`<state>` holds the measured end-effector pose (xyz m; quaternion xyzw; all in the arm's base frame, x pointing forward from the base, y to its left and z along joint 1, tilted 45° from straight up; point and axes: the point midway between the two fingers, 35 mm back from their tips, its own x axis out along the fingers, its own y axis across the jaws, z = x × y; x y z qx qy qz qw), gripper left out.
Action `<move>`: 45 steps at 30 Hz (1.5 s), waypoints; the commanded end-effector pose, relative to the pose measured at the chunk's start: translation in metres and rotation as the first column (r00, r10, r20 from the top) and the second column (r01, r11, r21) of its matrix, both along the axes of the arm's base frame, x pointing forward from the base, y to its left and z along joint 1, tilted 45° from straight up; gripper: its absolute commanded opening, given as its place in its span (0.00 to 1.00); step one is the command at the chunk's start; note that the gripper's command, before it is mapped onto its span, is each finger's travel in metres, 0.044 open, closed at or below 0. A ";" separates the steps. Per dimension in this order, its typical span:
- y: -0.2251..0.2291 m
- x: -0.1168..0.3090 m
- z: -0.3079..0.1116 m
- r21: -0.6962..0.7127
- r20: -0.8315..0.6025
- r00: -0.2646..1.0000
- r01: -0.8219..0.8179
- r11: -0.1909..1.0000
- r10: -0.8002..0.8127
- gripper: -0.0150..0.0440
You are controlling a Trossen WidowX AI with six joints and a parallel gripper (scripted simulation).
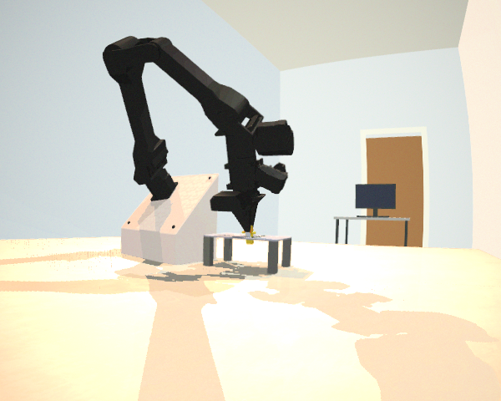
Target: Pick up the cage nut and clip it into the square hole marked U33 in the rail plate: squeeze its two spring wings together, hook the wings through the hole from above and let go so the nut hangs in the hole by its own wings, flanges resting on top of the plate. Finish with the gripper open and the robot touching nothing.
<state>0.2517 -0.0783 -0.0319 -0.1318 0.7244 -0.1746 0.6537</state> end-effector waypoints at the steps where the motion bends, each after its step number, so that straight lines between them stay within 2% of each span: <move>1: 0.000 0.000 0.000 0.012 0.002 1.000 -0.003 1.000 0.003 0.30; 45: -0.004 0.000 0.002 0.058 0.005 1.000 0.001 0.998 -0.001 0.30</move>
